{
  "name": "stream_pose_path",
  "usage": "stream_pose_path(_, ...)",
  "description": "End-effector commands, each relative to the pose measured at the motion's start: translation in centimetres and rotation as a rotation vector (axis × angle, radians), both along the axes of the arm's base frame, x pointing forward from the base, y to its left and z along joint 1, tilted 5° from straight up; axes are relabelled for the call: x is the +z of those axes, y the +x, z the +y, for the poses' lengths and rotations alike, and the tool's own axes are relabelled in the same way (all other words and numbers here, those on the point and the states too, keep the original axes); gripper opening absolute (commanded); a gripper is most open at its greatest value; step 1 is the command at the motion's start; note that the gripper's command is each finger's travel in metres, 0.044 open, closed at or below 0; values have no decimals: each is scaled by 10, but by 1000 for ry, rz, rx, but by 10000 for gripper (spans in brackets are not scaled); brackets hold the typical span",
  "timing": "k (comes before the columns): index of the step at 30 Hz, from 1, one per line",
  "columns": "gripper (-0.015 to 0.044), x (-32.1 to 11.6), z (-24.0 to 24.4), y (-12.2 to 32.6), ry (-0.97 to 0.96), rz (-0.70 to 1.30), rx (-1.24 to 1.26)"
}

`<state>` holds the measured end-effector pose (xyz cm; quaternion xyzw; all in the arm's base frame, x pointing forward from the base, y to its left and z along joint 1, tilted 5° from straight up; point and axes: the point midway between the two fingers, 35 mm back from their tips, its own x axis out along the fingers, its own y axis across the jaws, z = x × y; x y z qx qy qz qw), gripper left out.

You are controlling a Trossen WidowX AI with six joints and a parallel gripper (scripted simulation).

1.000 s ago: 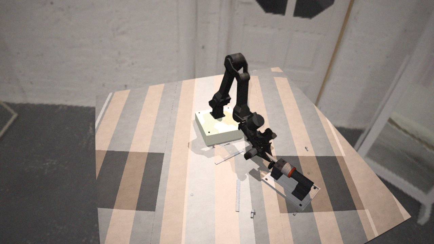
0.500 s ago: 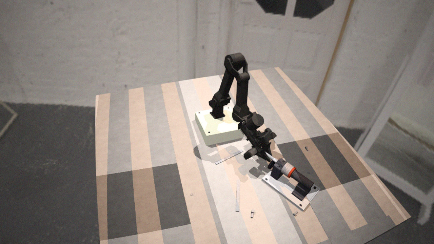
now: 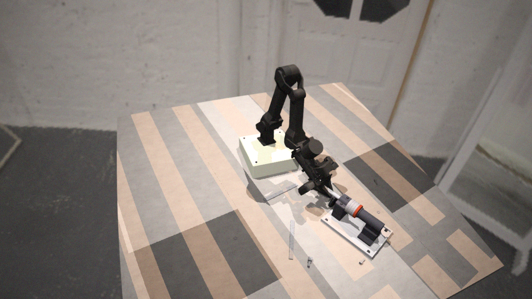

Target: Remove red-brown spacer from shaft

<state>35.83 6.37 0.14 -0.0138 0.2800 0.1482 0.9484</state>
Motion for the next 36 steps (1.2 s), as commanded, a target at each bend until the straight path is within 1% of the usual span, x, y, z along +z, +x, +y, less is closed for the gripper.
stream_pose_path(1,0,-1,0,-2,-2,2,4)
stream_pose_path(36,0,0,-1,-6,-2,2,4)
